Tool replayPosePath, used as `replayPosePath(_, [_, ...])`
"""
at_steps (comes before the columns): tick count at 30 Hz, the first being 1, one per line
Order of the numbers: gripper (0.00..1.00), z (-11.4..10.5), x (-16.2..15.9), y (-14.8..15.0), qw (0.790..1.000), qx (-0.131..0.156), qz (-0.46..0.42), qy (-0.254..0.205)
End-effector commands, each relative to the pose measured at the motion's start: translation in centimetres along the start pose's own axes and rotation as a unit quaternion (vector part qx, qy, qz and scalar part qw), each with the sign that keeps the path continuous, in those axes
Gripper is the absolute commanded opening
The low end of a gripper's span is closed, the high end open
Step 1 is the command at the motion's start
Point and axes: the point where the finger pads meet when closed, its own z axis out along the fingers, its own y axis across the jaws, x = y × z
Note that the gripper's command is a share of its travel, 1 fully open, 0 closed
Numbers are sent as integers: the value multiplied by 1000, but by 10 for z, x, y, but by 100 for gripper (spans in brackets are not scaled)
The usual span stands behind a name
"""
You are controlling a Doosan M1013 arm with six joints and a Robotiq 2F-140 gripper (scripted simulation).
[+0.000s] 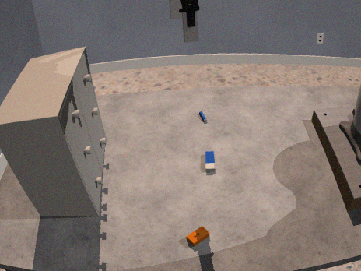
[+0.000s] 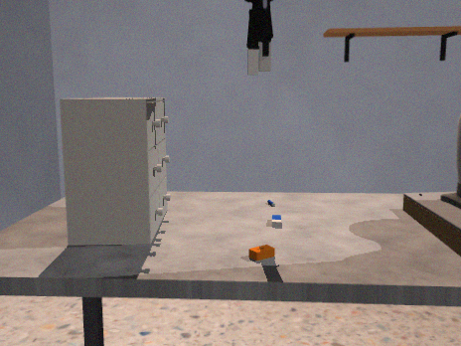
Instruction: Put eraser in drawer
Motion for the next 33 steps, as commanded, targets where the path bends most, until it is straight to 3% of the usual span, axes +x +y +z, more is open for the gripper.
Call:
replayPosePath(1, [100, -6, -3, -30, 998, 4, 67, 1])
replayPosePath(5, [100, -9, -3, -45, 995, 5, 99, 1])
replayPosePath(20, [100, -9, -3, -46, 996, 5, 90, 1])
replayPosePath(33, [100, 10, -5, -47, 992, 5, -123, 2])
